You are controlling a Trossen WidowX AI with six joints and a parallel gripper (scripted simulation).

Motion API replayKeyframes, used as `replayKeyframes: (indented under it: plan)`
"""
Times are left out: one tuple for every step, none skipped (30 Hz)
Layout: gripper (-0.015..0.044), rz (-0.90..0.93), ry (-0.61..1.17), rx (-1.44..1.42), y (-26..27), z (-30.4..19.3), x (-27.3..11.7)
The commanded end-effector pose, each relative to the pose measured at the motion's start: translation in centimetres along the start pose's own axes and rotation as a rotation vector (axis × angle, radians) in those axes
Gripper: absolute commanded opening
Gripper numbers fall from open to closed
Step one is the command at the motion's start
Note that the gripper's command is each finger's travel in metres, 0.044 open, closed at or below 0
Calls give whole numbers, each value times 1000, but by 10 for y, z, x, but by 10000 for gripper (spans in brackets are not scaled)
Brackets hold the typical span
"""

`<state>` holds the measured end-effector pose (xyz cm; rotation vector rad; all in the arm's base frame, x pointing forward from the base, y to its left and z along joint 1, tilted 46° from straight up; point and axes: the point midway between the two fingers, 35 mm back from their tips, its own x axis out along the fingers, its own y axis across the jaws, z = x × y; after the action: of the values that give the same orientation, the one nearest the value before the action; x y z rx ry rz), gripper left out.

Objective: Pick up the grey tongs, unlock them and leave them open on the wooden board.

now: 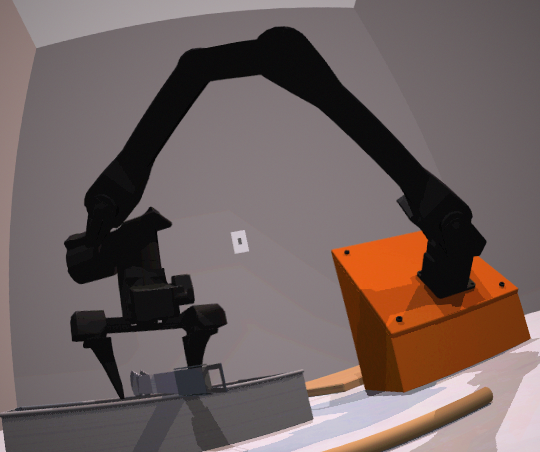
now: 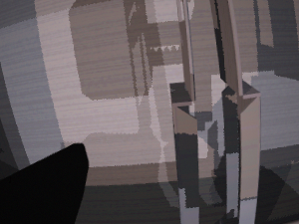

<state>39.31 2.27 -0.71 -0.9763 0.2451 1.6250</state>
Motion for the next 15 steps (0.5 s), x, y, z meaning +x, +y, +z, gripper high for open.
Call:
replayKeyframes:
  plan:
    - [440, -1, -7, 5, 0, 2, 9]
    - [440, -1, -8, 5, 0, 2, 10]
    - [440, -1, -8, 5, 0, 2, 12]
    - [440, -1, -8, 5, 0, 2, 14]
    - [440, -1, -8, 5, 0, 2, 15]
    - [440, -1, -8, 6, 0, 2, 17]
    - [440, -1, -8, 6, 0, 2, 18]
    - [440, -1, -9, 6, 1, 2, 20]
    - [440, -2, -9, 6, 1, 2, 22]
    - [440, -2, -9, 6, 1, 3, 23]
    - [440, -2, -9, 6, 1, 3, 25]
    - [440, -2, -10, 6, 1, 3, 26]
    - [440, -2, -10, 6, 1, 3, 28]
    - [440, -2, -10, 6, 1, 3, 29]
    - [440, -2, -10, 6, 1, 3, 30]
